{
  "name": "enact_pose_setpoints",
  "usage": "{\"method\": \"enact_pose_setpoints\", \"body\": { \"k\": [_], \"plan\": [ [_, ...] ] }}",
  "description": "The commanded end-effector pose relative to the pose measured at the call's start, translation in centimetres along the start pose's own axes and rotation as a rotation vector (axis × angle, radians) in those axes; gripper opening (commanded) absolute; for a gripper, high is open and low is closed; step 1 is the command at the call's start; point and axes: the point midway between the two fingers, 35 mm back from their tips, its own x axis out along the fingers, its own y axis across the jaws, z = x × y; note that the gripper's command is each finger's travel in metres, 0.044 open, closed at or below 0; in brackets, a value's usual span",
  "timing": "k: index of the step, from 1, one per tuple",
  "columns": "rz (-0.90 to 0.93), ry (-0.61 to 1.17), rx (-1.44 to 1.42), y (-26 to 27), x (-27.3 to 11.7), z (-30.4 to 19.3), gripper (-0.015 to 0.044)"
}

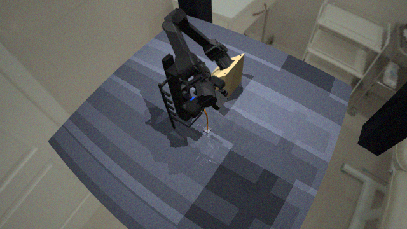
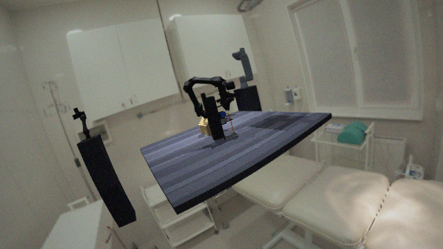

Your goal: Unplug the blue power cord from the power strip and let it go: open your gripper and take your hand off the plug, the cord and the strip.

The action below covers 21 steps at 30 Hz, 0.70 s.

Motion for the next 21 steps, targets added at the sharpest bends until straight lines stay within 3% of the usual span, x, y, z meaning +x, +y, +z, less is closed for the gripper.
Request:
{"method": "enact_pose_setpoints", "body": {
  "k": [1, 21],
  "plan": [
    [-0.005, 0.007, -0.006, -0.1, 0.0, -0.4, 0.016],
    [-0.004, 0.009, -0.007, -0.1, 0.0, -3.7, 0.016]
  ]
}}
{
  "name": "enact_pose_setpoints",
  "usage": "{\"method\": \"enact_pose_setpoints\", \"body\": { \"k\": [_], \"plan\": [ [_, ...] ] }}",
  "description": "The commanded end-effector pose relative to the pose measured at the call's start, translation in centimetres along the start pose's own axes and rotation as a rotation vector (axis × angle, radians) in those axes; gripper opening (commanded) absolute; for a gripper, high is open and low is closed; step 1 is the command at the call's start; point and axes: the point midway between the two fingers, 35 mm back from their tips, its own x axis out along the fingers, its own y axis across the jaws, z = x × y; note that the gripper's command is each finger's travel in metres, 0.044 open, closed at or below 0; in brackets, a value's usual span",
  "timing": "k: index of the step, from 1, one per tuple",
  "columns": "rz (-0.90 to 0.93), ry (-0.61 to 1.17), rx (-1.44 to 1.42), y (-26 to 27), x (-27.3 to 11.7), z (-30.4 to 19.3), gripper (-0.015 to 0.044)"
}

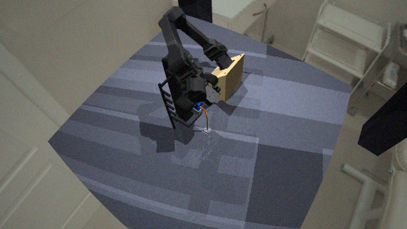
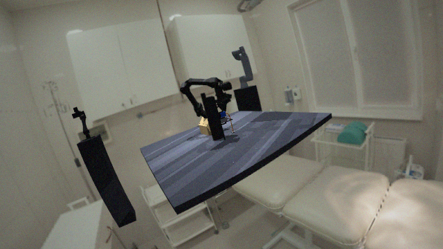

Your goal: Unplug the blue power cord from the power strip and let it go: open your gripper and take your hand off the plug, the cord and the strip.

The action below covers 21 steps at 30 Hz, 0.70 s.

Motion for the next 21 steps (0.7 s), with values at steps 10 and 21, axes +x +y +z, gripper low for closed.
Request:
{"method": "enact_pose_setpoints", "body": {
  "k": [10, 21],
  "plan": [
    [-0.001, 0.008, -0.007, 0.1, 0.4, -1.0, 0.016],
    [0.002, 0.003, -0.001, 0.1, 1.0, -1.0, 0.0081]
  ]
}}
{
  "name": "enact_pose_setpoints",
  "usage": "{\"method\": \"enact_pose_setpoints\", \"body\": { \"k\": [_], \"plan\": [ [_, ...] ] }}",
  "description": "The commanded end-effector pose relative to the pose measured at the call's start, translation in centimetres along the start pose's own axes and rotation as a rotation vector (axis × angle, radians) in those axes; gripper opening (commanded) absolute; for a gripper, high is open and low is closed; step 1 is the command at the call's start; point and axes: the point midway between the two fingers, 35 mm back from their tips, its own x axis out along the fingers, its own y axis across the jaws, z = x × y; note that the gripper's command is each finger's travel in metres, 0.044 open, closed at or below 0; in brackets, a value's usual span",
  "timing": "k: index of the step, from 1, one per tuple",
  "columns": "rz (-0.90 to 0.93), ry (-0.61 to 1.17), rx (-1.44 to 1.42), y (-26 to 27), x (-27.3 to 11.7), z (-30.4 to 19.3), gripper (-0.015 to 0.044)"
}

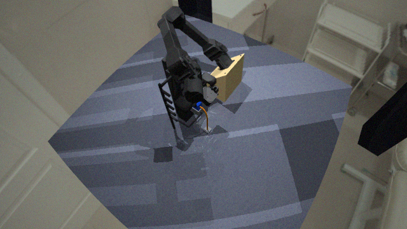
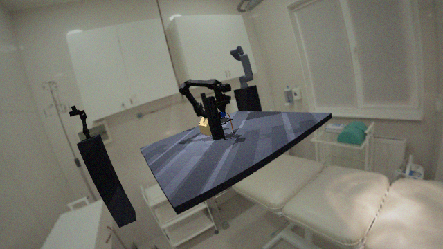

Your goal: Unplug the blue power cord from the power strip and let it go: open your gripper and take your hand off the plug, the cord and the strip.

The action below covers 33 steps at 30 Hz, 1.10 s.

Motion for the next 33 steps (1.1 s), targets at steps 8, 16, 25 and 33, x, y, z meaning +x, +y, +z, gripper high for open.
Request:
{"method": "enact_pose_setpoints", "body": {
  "k": [8, 16, 25, 33],
  "plan": [
    [0.0, 0.0, 0.001, 0.0, 0.0, 0.0, 0.0008],
    [-0.001, -0.001, 0.0, -0.1, -0.1, 0.7, 0.0],
    [-0.001, -0.002, -0.001, -0.2, -0.2, 2.1, 0.0],
    [-0.002, -0.002, -0.002, -0.2, -0.3, 3.4, 0.0]
  ]
}}
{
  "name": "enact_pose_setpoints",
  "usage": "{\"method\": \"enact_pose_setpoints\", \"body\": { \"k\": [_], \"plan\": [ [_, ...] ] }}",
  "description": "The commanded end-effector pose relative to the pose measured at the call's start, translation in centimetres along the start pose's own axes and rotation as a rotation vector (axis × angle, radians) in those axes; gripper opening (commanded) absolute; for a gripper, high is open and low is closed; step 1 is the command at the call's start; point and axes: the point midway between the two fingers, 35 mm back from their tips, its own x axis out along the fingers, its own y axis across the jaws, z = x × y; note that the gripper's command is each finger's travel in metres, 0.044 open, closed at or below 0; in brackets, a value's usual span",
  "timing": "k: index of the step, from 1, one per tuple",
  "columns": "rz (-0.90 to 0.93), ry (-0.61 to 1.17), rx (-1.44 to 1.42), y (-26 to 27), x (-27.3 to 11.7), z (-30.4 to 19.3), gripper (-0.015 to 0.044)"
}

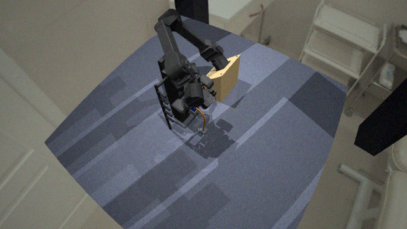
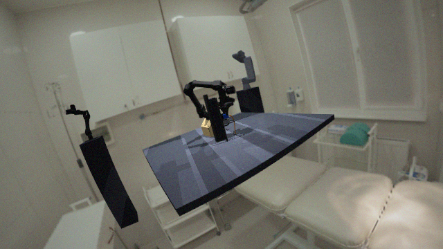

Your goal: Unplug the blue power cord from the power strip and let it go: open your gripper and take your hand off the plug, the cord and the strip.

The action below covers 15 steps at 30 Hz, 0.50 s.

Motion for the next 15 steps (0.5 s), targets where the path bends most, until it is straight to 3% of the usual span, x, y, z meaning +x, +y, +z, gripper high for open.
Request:
{"method": "enact_pose_setpoints", "body": {
  "k": [1, 15],
  "plan": [
    [-0.014, -0.07, 0.003, -0.2, -1.0, 3.0, 0.0],
    [-0.015, -0.07, 0.002, 0.0, -1.6, 5.3, 0.0]
  ]
}}
